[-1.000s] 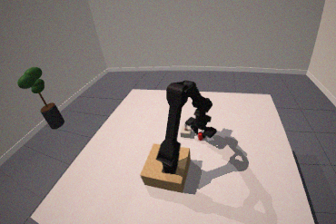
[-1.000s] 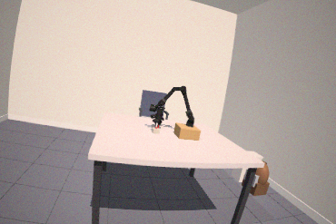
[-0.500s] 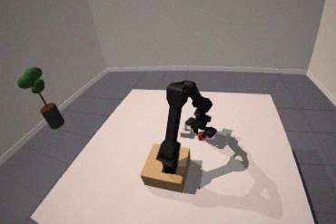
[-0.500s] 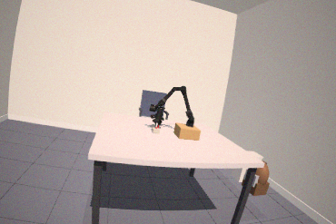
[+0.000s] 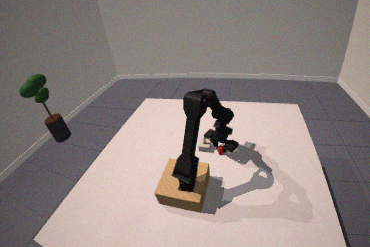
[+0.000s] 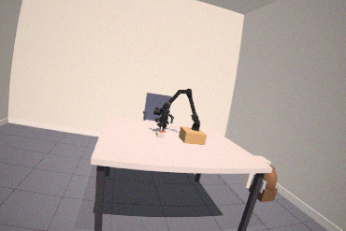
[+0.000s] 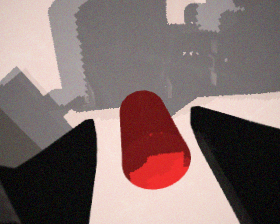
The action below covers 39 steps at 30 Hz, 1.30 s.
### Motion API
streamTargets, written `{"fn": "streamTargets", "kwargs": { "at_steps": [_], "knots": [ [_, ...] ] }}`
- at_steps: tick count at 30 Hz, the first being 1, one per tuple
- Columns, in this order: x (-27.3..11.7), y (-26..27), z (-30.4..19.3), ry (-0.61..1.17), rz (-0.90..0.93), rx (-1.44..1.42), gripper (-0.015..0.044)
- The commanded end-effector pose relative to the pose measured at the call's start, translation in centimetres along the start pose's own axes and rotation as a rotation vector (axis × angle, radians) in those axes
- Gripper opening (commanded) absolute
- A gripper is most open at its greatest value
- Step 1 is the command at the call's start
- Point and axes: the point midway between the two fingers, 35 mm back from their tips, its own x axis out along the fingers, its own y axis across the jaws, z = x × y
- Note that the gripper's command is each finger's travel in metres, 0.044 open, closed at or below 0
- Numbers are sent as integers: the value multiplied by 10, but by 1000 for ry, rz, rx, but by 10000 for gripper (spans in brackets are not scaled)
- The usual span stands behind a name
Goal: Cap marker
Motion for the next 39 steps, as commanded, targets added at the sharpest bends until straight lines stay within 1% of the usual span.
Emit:
{"fn": "streamTargets", "kwargs": {
  "at_steps": [1,22,26,36,38,39],
  "knots": [
    [5,-1,-2,11,-9,-2,237],
    [5,-1,-2,11,-9,-2,237],
    [5,-1,-2,11,-9,-2,132],
    [5,0,-2,11,-9,-2,66],
    [3,0,-2,11,-9,-2,13],
    [0,1,-1,10,-9,-2,0]
  ]
}}
